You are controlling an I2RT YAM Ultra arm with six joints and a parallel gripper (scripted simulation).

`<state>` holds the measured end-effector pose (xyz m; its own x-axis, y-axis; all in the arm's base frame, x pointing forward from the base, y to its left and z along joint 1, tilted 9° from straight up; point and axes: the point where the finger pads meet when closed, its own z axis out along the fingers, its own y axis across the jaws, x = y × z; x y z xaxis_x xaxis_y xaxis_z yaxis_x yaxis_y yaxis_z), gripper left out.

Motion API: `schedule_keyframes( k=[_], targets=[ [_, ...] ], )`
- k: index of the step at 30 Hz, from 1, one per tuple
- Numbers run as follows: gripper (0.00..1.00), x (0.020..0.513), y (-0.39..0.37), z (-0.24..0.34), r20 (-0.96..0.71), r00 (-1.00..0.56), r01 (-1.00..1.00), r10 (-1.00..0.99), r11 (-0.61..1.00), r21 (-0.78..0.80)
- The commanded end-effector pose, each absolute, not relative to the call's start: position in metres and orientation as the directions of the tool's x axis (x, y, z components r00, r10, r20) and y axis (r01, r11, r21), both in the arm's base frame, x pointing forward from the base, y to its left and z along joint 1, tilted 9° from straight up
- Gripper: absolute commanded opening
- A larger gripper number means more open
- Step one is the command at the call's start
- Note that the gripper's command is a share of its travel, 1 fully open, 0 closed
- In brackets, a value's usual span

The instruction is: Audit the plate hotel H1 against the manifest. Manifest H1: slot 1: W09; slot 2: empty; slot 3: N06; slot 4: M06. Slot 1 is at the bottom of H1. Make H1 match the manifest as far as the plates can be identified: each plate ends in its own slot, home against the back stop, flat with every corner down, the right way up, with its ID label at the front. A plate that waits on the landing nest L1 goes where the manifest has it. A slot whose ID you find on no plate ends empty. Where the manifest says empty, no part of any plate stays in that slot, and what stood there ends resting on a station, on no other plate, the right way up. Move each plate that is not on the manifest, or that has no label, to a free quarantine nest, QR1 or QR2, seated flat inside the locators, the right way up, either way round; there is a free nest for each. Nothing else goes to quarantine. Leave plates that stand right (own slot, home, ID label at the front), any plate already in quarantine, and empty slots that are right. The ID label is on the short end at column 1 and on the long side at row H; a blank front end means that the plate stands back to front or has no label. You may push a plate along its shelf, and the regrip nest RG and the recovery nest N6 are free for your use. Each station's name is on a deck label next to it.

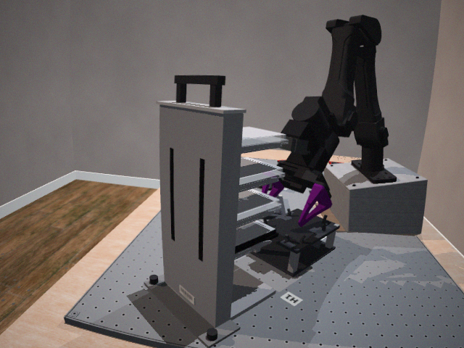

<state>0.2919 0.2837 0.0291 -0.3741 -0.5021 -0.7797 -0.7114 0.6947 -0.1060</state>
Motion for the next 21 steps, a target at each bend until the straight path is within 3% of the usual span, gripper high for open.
schedule_keyframes(
  k=[1,21],
  targets=[
    [1.00,0.294,0.286,0.034,-0.789,-0.364,-0.712,-0.495,0.694,-0.107],
    [1.00,0.281,0.273,0.031,-0.789,-0.364,-0.712,-0.495,0.694,-0.107]
  ],
)
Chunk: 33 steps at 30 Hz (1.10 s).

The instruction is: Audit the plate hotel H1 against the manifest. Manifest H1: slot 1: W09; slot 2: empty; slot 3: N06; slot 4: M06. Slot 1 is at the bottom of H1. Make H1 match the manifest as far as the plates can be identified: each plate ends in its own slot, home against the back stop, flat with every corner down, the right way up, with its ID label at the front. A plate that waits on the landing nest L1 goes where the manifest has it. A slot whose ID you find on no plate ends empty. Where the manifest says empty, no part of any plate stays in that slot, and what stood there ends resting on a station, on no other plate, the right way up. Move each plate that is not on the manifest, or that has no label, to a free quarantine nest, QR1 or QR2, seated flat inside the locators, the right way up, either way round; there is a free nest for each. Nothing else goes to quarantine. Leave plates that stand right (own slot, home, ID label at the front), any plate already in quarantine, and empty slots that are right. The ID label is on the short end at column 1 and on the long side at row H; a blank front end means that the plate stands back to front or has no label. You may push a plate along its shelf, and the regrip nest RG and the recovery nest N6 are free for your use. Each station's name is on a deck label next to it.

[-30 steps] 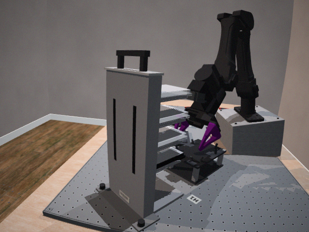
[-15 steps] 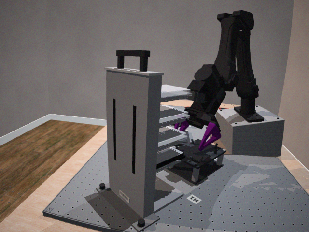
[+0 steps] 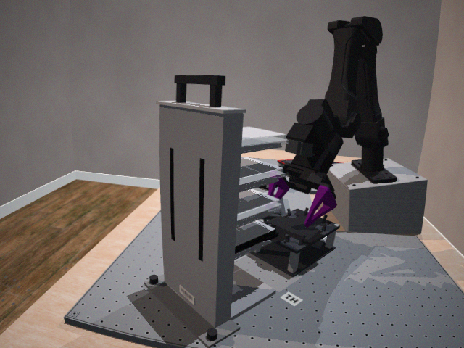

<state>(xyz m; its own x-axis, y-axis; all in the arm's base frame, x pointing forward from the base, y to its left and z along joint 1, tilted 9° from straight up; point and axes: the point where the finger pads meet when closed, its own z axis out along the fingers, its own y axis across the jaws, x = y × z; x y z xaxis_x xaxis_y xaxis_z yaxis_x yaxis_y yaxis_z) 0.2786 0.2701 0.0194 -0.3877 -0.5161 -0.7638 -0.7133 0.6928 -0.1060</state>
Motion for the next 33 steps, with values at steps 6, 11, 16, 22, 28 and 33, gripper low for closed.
schedule_keyframes(
  k=[6,11,16,22,28,33],
  targets=[
    [1.00,0.274,0.266,0.030,-0.788,-0.365,-0.712,-0.495,0.694,-0.107],
    [1.00,0.273,0.264,0.030,-0.788,-0.365,-0.712,-0.495,0.694,-0.107],
    [1.00,0.273,0.265,0.030,-0.788,-0.365,-0.712,-0.495,0.694,-0.107],
    [1.00,0.267,0.259,0.036,-0.788,-0.365,-0.712,-0.496,0.694,-0.107],
    [1.00,0.263,0.256,0.040,-0.788,-0.365,-0.712,-0.496,0.694,-0.107],
    [1.00,0.258,0.251,0.045,-0.788,-0.365,-0.712,-0.496,0.694,-0.107]
  ],
)
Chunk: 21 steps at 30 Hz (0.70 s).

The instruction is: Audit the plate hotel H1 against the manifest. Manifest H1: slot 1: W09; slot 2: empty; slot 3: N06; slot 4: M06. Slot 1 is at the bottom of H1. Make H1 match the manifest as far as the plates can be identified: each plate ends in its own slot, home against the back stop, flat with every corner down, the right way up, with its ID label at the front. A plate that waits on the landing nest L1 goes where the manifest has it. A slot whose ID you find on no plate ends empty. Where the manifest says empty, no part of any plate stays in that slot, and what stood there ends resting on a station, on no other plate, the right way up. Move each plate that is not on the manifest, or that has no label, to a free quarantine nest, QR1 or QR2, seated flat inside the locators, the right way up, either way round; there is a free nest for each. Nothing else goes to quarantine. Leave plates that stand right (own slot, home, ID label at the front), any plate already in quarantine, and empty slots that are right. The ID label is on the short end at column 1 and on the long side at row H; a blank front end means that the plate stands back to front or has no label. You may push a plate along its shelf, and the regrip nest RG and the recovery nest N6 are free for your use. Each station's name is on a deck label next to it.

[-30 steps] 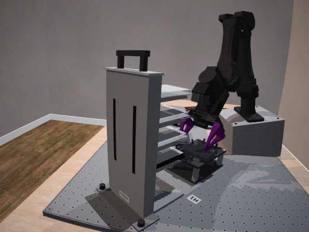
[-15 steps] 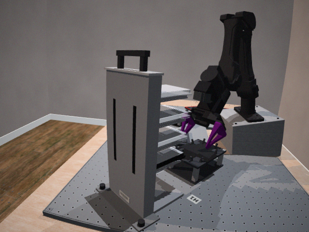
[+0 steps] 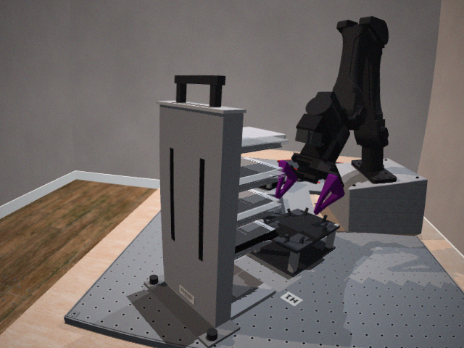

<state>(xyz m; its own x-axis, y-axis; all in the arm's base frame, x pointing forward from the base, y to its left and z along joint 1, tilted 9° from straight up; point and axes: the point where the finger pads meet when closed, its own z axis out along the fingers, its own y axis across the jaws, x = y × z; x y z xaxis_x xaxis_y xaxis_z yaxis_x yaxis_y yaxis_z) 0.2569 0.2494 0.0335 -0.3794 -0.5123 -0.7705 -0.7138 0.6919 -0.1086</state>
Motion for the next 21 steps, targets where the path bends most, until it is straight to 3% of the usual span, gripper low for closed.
schedule_keyframes(
  k=[1,21],
  targets=[
    [1.00,0.257,0.250,0.046,-0.788,-0.365,-0.712,-0.496,0.694,-0.107],
    [1.00,0.239,0.234,0.064,-0.788,-0.365,-0.712,-0.496,0.694,-0.107]
  ],
)
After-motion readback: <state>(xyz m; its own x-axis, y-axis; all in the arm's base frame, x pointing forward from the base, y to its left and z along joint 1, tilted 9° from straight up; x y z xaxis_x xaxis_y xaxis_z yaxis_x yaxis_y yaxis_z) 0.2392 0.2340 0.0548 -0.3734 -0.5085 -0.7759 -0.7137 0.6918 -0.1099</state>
